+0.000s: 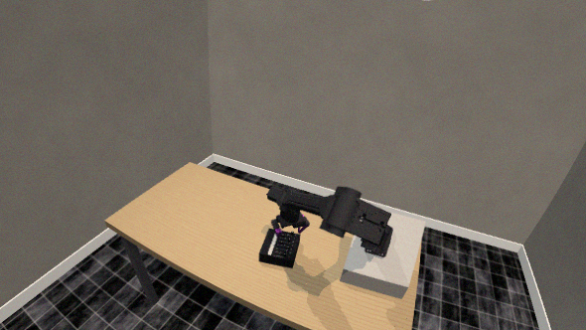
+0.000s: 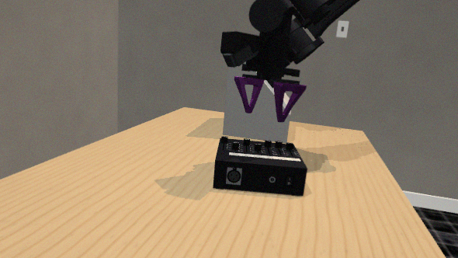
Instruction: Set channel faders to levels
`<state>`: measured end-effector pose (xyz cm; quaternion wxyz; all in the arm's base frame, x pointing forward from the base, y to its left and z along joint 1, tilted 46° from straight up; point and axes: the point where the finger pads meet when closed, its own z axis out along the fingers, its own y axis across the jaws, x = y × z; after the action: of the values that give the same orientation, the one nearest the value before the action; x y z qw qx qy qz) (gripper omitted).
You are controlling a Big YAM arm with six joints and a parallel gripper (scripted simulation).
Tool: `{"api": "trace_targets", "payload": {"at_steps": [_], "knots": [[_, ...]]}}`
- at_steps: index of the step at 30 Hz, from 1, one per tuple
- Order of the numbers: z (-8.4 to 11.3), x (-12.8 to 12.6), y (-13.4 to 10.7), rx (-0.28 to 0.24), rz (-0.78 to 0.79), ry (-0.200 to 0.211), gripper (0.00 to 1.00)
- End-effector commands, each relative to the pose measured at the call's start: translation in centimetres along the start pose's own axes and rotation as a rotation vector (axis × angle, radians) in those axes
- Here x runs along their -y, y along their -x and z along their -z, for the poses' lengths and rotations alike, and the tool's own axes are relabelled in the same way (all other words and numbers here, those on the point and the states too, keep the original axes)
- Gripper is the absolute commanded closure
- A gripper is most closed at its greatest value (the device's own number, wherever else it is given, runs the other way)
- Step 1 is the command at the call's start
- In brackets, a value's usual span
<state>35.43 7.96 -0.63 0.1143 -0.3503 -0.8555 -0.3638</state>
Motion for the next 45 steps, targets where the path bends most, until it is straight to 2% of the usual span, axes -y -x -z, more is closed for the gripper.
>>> {"api": "trace_targets", "payload": {"at_steps": [1,4,6,7,13,14,16,45], "knots": [[-0.3,-1.2,-0.3,0.024,0.280,0.022,0.00],[0.2,-0.8,0.2,0.040,0.412,0.027,0.00],[0.2,-0.8,0.2,0.040,0.412,0.027,0.00],[0.1,-0.8,0.1,0.049,0.522,0.031,0.00],[-0.6,-0.1,0.2,0.067,0.801,0.052,0.00],[-0.2,-1.2,0.9,0.082,0.847,0.057,0.00],[0.0,-1.3,0.9,0.079,0.935,0.063,0.00],[-0.3,-0.7,0.5,0.072,0.930,0.060,0.00]]}}
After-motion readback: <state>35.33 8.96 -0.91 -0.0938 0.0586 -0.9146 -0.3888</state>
